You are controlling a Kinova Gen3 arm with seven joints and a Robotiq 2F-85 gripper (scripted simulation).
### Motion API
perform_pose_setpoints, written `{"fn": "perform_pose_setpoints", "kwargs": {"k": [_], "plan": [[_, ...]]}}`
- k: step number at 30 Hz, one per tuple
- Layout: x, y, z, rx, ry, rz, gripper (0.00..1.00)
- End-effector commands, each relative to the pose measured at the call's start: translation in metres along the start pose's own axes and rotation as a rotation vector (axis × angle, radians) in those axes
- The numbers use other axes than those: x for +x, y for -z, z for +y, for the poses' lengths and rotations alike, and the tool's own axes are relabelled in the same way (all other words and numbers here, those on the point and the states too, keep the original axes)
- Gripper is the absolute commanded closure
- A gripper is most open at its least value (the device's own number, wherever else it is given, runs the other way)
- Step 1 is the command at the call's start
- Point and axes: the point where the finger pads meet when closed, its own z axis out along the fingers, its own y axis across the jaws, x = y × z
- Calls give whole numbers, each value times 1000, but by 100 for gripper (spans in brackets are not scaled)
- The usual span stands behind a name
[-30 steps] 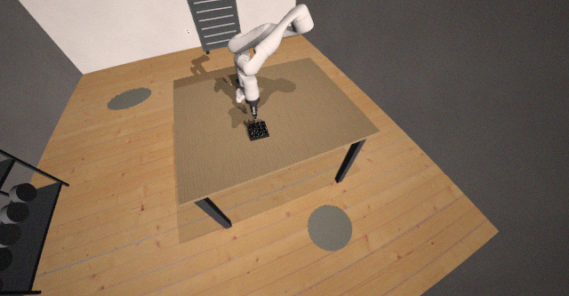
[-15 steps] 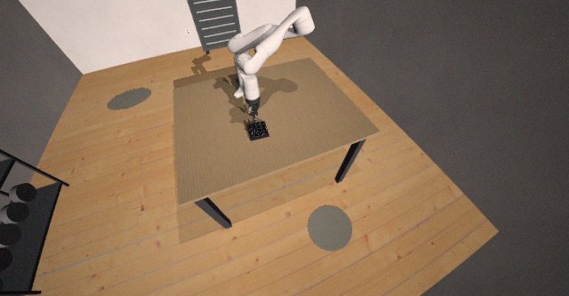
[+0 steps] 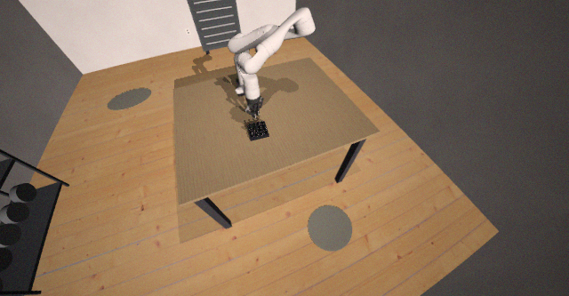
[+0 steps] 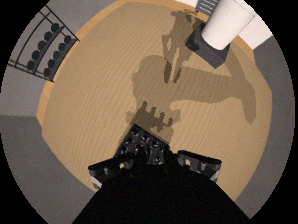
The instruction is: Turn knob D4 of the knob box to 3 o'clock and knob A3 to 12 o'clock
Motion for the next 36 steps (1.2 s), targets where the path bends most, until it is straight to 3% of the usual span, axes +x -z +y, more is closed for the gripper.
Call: {"fn": "perform_pose_setpoints", "kwargs": {"k": [1, 19, 36], "plan": [[-4, 2, 1, 1, -70, -5, 81], [-9, 5, 2, -1, -286, -21, 81], [-9, 5, 2, 0, -328, -23, 81]]}}
